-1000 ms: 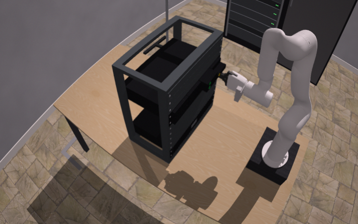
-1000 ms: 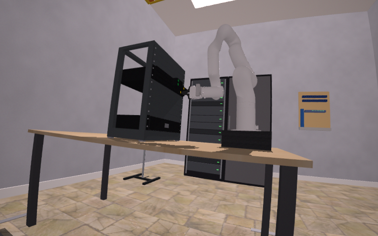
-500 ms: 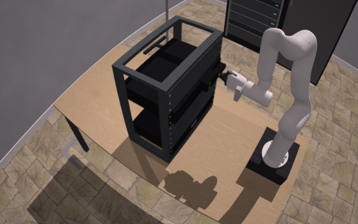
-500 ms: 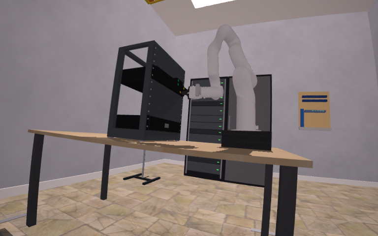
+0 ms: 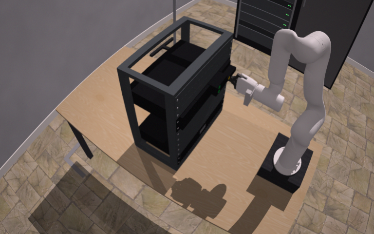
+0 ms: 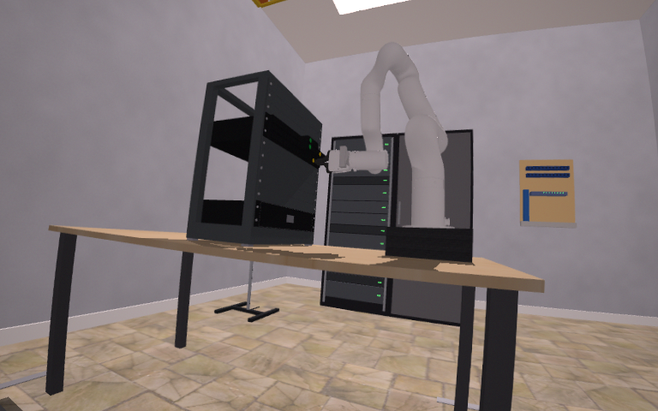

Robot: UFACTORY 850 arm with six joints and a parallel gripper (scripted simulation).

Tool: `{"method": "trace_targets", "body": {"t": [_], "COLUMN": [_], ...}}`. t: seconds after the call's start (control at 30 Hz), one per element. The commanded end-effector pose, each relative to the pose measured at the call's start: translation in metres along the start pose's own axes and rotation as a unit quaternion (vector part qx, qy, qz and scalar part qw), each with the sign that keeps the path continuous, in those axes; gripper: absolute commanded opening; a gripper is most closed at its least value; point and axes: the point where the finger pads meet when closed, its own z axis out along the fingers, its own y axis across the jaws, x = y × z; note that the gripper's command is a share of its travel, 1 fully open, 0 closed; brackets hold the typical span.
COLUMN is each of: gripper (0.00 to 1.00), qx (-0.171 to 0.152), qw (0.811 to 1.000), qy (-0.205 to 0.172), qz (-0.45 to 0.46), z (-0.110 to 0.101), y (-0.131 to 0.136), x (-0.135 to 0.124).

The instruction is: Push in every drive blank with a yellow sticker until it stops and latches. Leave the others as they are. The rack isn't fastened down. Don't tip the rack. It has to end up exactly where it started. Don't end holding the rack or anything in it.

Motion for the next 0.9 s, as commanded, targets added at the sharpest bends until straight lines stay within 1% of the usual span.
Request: {"method": "trace_targets", "body": {"t": [0.0, 0.7, 0.87], "gripper": [0.00, 0.00, 0.00], "qx": [-0.001, -0.001, -0.001], "qw": [1.000, 1.000, 1.000], "qy": [0.000, 0.000, 0.000], "qz": [0.000, 0.000, 0.000], "z": [0.0007, 0.0036, -0.0023], "y": [0.0007, 0.0006, 0.0006], "x": [-0.0001, -0.0001, -0.0001]}}
